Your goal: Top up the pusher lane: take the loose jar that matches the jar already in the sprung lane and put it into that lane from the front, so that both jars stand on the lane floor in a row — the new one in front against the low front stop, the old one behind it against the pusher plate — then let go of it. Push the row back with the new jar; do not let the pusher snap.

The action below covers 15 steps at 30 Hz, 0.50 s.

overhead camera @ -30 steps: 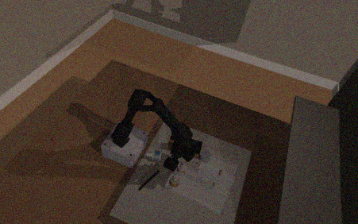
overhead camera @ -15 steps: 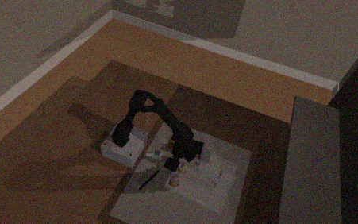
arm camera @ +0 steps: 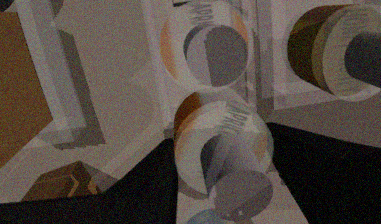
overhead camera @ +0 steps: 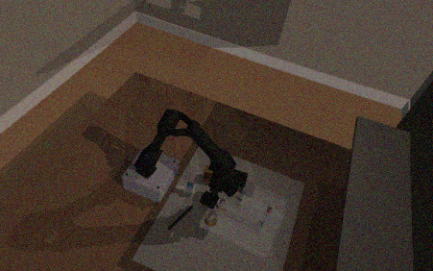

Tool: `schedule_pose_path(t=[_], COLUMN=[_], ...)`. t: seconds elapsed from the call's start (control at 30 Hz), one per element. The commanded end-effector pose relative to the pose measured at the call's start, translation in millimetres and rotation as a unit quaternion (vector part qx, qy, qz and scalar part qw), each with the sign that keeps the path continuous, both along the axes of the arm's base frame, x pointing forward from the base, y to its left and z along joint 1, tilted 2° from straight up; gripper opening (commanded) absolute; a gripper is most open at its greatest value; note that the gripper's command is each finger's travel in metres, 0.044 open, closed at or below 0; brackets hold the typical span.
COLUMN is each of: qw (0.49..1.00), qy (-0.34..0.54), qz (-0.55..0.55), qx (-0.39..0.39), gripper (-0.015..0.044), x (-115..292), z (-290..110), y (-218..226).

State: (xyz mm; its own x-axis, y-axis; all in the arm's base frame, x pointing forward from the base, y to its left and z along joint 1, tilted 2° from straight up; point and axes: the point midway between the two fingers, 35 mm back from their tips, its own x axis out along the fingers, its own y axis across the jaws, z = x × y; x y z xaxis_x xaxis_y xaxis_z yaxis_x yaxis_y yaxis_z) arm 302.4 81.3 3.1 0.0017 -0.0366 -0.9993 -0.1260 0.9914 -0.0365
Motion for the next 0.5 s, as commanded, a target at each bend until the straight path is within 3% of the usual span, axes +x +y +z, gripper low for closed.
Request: schedule_pose_path(t=[0.0,0.47], qw=[1.0,1.0], qy=[-0.017,-0.017], qz=[0.001,0.001], qx=[0.002,0.003], gripper=[0.0,0.0], x=[12.6,17.9], z=[3.4,4.4], y=[1.1,1.6])
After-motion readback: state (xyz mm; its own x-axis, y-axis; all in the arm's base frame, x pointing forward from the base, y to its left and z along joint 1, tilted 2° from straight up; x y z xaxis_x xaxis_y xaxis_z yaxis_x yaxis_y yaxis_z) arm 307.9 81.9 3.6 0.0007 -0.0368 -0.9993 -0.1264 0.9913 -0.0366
